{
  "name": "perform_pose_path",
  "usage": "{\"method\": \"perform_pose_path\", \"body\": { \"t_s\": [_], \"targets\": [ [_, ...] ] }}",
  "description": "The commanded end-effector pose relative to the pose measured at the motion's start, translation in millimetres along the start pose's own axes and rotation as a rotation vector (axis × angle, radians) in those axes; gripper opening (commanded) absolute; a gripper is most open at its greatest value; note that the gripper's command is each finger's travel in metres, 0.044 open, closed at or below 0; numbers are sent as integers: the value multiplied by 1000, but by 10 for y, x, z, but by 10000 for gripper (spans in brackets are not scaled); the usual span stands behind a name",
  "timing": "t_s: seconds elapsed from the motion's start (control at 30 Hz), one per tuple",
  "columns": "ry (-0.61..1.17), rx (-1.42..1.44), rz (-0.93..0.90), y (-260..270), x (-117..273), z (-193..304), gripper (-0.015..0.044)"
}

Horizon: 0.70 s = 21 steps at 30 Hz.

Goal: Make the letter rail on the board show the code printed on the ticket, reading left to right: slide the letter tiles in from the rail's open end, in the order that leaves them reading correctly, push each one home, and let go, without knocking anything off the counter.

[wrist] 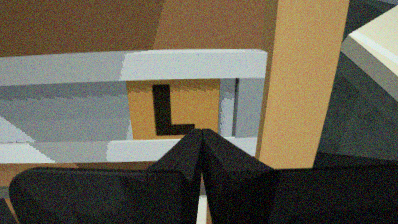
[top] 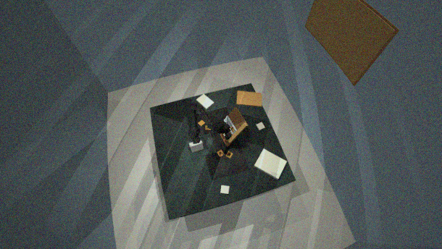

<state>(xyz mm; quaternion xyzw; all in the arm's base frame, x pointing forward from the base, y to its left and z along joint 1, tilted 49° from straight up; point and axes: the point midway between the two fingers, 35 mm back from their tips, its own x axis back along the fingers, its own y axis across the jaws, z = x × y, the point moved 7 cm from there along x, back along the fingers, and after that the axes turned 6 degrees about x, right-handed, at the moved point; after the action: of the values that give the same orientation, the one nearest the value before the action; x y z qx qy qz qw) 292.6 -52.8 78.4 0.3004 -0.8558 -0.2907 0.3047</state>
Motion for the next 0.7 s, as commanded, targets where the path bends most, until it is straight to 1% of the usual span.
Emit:
{"method": "perform_pose_path", "body": {
  "t_s": [0.0, 0.23, 0.5, 0.57, 0.67],
  "targets": [
    [86, 17, 38, -77, -71, -174, 0],
    [321, 47, 48, 49, -166, -365, 0],
    [593, 44, -70, 348, -244, -612, 0],
    [630, 42, -93, 405, -247, -650, 0],
    [635, 42, -96, 413, -247, -654, 0]
  ]
}}
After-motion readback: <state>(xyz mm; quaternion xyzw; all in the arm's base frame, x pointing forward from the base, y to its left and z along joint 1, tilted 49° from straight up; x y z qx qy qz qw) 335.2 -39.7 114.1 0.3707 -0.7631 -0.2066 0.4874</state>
